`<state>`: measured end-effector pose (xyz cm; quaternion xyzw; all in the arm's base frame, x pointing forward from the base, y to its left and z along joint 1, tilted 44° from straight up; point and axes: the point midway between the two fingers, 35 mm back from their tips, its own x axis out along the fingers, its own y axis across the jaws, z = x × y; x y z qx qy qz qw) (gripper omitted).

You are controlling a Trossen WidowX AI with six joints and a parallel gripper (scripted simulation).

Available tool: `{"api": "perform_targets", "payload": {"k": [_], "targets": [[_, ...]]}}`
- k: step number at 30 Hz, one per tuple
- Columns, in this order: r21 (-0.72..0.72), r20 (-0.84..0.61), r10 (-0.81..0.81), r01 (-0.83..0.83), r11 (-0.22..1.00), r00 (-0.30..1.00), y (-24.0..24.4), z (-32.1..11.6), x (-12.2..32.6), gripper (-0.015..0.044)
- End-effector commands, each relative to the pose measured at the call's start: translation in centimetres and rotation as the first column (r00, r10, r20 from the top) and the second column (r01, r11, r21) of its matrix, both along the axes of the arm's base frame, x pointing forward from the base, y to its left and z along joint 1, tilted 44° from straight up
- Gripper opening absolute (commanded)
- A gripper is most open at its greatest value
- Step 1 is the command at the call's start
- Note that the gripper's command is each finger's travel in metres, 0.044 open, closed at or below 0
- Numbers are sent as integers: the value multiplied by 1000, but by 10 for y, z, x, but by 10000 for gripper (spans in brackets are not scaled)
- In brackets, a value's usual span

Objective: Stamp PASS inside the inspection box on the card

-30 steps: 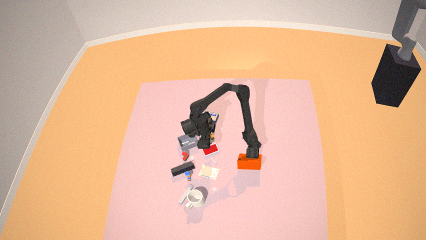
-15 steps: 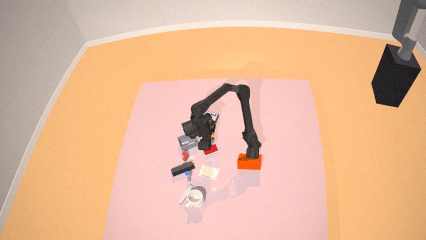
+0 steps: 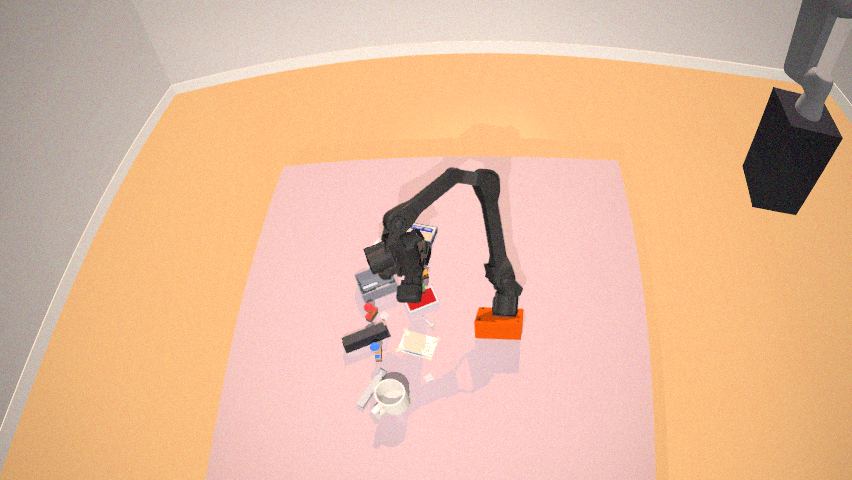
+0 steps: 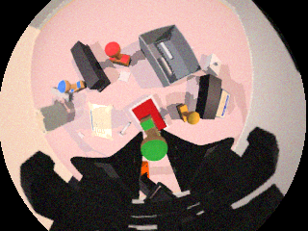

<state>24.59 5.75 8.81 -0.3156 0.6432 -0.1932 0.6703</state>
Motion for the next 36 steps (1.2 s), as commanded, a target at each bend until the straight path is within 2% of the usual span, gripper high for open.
{"api": "perform_targets", "payload": {"k": [1, 36], "targets": [[-4, -2, 7, -7, 1000, 1000, -2, -2, 0, 0], [-5, -1, 7, -7, 1000, 1000, -18, -18, 3, 0]]}}
